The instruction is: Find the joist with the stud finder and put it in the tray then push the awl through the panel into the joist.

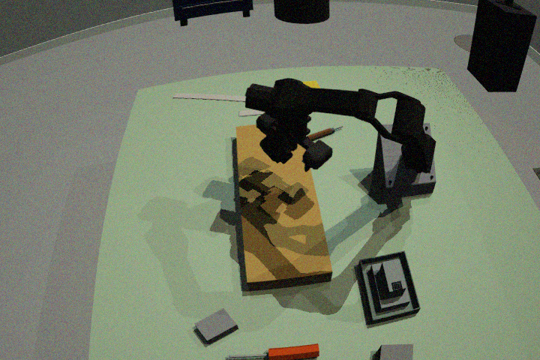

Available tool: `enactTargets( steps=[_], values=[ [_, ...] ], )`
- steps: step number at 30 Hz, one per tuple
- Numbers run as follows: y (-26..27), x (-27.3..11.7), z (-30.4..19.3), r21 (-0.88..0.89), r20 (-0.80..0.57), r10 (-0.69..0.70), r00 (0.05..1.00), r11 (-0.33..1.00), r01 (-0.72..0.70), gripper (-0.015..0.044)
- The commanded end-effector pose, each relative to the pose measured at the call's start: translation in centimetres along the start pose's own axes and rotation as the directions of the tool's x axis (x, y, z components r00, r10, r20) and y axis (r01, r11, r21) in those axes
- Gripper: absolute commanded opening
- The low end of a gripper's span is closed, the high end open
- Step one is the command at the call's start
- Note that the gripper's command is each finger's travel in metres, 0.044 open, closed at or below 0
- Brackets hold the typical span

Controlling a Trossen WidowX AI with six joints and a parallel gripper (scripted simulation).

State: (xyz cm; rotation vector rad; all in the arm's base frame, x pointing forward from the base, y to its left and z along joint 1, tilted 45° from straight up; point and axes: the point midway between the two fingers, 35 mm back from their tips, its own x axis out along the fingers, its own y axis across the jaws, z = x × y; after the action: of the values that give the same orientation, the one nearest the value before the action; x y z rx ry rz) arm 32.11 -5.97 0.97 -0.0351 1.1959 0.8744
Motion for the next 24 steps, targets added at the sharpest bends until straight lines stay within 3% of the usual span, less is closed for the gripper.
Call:
enactTargets(
  steps=[1, 11, 24],
  values=[
    [-3.7, 1.1, -4.5, 0.092, -0.020, 0.025, 0.999, 0.995, -0.023, 0.0440],
    [-8.5, 6.2, -18.3, 0.309, 0.007, 0.153, 0.988, 0.940, -0.148, 0.0440],
    [-8.2, 6.3, -18.6, 0.312, 0.009, 0.155, 0.988, 0.938, -0.150, 0.0440]
  ],
)
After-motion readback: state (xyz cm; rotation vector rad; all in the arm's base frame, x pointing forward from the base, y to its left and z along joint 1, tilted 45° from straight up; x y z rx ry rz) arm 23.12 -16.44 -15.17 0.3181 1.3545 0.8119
